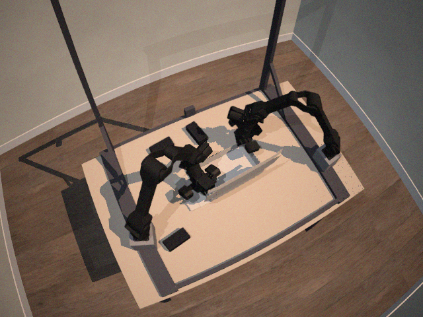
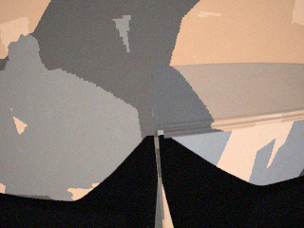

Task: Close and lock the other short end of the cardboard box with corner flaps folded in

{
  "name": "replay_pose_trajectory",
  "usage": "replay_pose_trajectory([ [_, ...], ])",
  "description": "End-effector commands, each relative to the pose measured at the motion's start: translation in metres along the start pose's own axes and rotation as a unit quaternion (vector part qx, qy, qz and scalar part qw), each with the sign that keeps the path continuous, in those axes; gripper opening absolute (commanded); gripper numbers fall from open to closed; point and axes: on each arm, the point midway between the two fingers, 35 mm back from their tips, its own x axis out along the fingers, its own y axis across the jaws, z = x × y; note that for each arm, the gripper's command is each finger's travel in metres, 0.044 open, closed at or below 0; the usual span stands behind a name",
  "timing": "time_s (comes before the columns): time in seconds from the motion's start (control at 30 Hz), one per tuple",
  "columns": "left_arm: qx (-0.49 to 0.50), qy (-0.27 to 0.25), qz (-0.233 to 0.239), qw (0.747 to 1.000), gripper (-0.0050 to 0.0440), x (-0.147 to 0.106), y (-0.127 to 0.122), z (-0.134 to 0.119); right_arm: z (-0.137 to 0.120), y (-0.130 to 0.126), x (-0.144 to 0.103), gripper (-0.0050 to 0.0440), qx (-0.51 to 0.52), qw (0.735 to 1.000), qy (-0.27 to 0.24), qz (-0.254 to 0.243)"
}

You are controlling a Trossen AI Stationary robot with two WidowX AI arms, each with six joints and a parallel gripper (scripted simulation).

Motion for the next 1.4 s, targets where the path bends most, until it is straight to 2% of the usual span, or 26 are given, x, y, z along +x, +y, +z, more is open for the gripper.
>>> replay_pose_trajectory([
  [0.0, 0.001, 0.011, 0.012, 1.000, 0.0003, -0.009, 0.005, -0.007, 0.003, 0.010, -0.005, 0.0000, 0.035, 0.999, 0.013, -0.003],
  [0.2, 0.001, 0.011, 0.012, 1.000, 0.0003, -0.009, 0.005, -0.007, 0.005, 0.012, -0.006, 0.0000, 0.057, 0.998, 0.019, -0.014],
  [0.4, 0.001, 0.011, 0.012, 1.000, 0.0003, -0.009, 0.005, -0.007, 0.005, 0.012, -0.006, 0.0145, 0.057, 0.998, 0.019, -0.014],
  [0.43, 0.001, 0.011, 0.012, 1.000, 0.0003, -0.009, 0.005, -0.007, 0.005, 0.012, -0.006, 0.0151, 0.057, 0.998, 0.019, -0.014],
  [0.97, 0.001, 0.011, 0.012, 1.000, 0.0003, -0.009, 0.005, -0.007, 0.005, 0.012, -0.007, 0.0151, 0.057, 0.998, 0.019, -0.014],
  [1.37, 0.001, 0.011, 0.012, 1.000, 0.0003, -0.009, 0.005, -0.007, 0.007, 0.015, -0.034, 0.0151, 0.076, 0.997, 0.024, -0.023],
])
